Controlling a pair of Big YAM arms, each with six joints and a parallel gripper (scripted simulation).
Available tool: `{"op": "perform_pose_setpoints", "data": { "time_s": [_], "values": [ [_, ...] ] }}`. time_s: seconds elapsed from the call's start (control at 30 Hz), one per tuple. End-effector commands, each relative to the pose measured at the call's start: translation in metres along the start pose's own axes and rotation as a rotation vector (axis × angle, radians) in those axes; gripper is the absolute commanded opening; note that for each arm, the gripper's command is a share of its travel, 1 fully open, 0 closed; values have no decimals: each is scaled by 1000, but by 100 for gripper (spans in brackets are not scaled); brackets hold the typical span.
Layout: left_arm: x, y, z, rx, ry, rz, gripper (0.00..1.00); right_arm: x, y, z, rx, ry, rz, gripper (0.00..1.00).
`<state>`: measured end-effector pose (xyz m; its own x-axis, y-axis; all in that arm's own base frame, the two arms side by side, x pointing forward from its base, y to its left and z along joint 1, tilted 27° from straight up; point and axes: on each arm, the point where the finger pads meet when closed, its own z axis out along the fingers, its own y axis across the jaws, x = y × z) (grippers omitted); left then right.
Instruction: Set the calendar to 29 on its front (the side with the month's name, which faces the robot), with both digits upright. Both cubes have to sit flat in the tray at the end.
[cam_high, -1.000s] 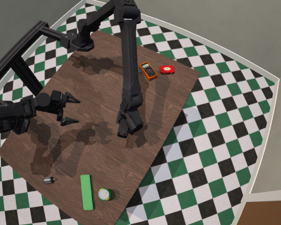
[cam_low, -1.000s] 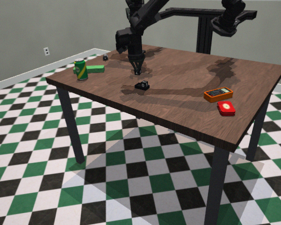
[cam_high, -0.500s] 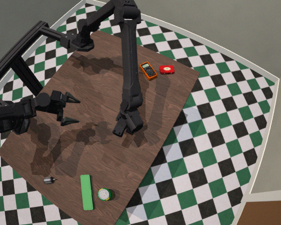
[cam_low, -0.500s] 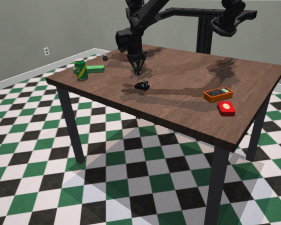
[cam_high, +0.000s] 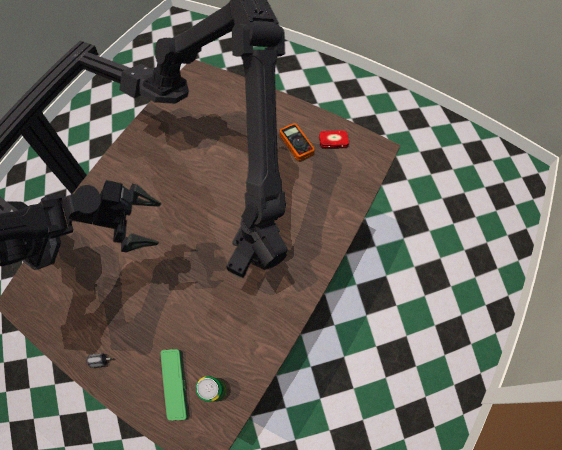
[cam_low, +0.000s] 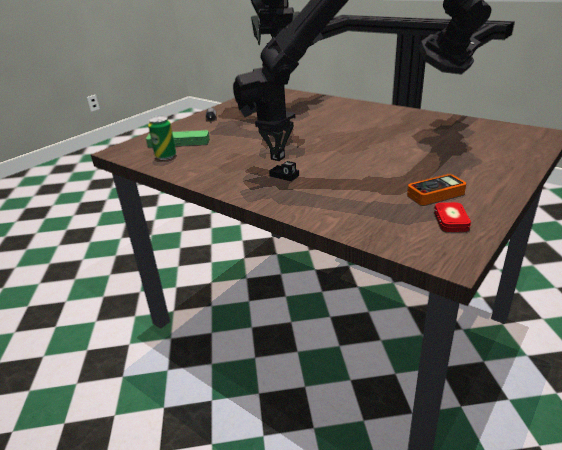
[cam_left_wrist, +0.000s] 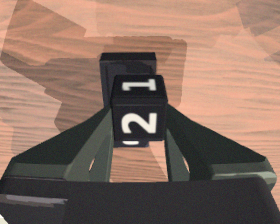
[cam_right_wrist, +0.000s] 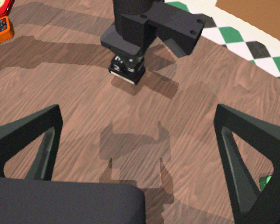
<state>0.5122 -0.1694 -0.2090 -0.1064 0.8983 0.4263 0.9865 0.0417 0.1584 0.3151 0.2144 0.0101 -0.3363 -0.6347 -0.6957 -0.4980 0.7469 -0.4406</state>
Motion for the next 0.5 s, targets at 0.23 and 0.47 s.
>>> {"op": "perform_pose_setpoints", "data": {
  "time_s": [0.23, 0.47],
  "values": [
    [-9, 13, 11, -15, -7, -18, 24, -10, 0, 2, 2, -17, 5, 100],
    [6, 14, 26, -5, 0, 7, 24, -10, 0, 2, 2, -17, 5, 100]
  ]
}}
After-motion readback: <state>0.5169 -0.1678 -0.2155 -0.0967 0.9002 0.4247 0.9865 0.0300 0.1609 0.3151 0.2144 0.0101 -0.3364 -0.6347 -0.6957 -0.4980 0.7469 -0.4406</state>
